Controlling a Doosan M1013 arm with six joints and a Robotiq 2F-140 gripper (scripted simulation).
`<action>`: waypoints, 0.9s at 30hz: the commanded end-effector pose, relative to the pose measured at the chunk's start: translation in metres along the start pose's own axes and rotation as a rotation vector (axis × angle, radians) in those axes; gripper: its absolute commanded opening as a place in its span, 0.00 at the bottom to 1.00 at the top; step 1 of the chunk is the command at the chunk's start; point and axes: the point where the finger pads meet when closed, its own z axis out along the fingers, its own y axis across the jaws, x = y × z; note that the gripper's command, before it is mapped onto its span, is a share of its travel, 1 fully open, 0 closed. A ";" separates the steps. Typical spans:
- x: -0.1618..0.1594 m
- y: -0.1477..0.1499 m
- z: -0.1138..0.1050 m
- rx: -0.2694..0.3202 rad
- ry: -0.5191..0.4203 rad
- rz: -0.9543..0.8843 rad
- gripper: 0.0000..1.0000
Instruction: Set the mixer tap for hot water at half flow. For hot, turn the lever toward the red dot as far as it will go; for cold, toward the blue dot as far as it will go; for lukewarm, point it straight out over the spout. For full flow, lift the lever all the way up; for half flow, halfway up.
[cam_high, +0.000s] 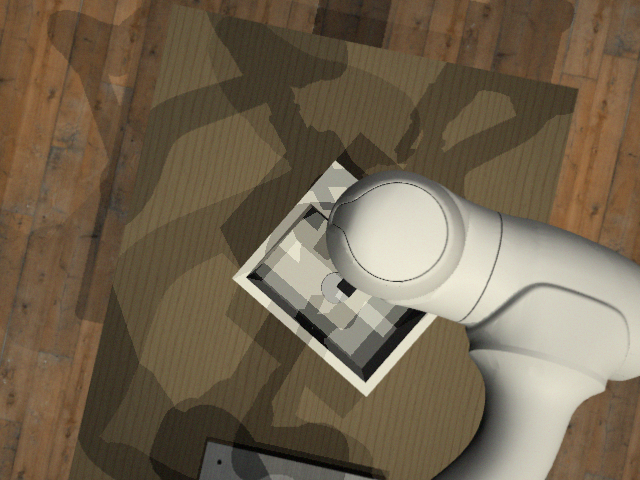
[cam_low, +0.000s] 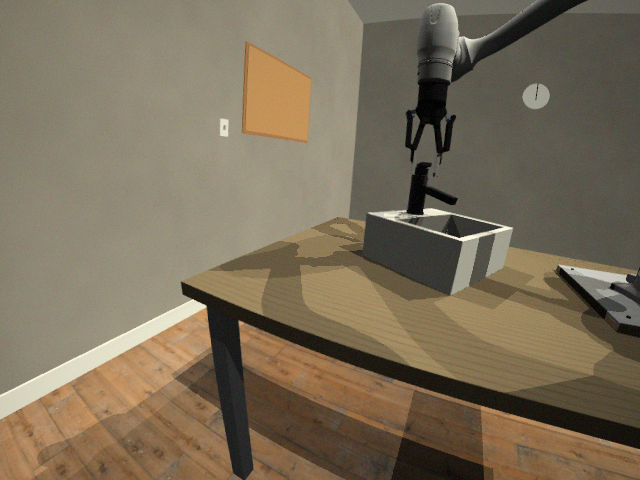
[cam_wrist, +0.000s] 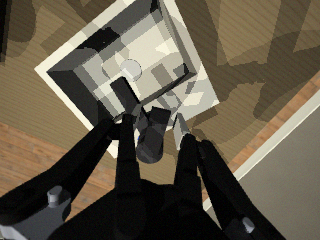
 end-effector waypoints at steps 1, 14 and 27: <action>0.000 0.000 0.000 0.000 0.000 0.000 0.38; 0.000 0.000 -0.011 0.000 0.000 0.000 0.38; 0.000 0.000 -0.039 0.000 0.000 0.000 0.38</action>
